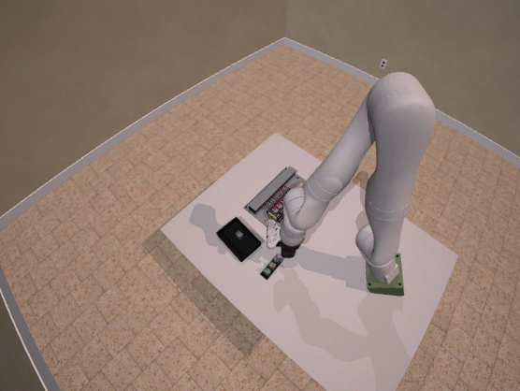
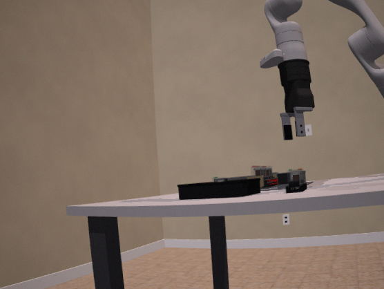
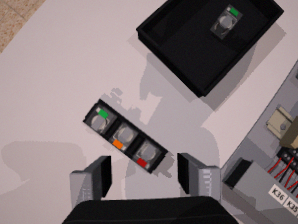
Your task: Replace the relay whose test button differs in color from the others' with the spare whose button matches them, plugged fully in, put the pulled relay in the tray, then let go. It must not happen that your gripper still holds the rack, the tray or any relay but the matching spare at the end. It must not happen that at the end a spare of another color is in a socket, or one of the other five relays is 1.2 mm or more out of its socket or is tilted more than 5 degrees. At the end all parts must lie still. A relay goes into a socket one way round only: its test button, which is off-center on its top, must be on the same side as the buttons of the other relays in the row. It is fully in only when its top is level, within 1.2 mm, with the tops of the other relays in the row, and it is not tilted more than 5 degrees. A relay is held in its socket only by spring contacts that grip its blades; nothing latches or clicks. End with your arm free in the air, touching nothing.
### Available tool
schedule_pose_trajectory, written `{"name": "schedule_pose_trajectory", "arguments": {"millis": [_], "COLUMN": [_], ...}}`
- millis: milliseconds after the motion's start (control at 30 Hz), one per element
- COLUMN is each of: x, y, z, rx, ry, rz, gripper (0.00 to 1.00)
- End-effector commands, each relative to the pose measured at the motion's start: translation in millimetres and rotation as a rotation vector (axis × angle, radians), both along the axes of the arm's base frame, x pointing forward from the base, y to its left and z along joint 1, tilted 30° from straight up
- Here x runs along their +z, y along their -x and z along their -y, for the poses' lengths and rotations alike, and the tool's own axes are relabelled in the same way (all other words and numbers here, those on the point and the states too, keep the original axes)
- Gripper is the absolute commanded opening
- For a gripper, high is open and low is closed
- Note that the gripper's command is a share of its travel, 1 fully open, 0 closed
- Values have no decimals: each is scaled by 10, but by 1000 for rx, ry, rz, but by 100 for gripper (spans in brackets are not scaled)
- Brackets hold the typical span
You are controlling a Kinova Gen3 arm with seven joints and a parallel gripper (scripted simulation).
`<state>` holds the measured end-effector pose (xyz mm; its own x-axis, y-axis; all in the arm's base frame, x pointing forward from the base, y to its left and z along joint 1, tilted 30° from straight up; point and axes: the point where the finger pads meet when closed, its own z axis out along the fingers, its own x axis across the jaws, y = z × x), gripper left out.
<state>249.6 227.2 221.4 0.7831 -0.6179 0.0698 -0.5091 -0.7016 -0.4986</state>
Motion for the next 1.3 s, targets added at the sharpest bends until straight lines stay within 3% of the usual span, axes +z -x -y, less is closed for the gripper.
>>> {"name": "schedule_pose_trajectory", "arguments": {"millis": [0,1267], "x": [-1,-3], "y": [-14,-21], "z": [15,23], "rx": [-33,-471], "ry": [-9,-192], "rz": [-8,-188], "gripper": [100,100]}}
